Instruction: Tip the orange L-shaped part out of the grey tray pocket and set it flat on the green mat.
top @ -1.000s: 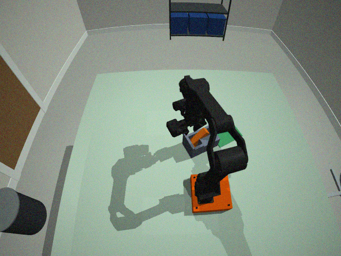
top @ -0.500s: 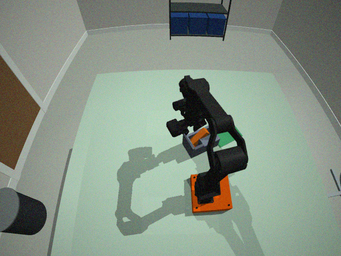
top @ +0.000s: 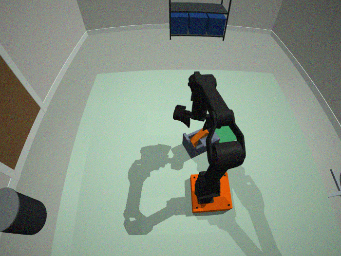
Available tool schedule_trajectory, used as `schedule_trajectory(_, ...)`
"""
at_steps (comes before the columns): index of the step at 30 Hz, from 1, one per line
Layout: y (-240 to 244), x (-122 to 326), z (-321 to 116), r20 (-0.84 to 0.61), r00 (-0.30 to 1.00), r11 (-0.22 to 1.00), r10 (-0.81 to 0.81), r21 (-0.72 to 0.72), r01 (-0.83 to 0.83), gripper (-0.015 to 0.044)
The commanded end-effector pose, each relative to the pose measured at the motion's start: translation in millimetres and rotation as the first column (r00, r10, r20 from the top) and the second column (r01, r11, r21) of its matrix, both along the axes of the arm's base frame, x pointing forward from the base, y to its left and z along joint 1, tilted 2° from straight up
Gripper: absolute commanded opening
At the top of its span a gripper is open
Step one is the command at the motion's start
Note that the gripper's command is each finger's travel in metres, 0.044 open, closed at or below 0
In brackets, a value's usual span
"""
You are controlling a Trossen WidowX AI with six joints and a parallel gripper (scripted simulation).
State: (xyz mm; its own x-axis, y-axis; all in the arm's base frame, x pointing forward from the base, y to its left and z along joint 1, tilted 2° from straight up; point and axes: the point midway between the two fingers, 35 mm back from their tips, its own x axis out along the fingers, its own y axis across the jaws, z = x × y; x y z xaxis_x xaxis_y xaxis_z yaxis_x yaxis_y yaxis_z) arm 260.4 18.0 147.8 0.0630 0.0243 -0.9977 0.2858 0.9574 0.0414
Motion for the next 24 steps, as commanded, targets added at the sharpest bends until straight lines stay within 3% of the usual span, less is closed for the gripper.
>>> schedule_trajectory(1,-26.1,13.7,1.5,-0.029,0.836,0.836,-0.548,0.027,0.548,0.028)
schedule_trajectory(3,-36.1,17.8,1.7,-0.041,0.704,0.704,-0.709,0.031,0.71,0.028)
schedule_trajectory(5,-39.7,19.2,1.8,-0.045,0.649,0.648,-0.76,0.031,0.761,0.028)
schedule_trajectory(24,-39.0,20.9,-29.8,-0.045,0.649,0.648,-0.76,0.032,0.761,0.028)
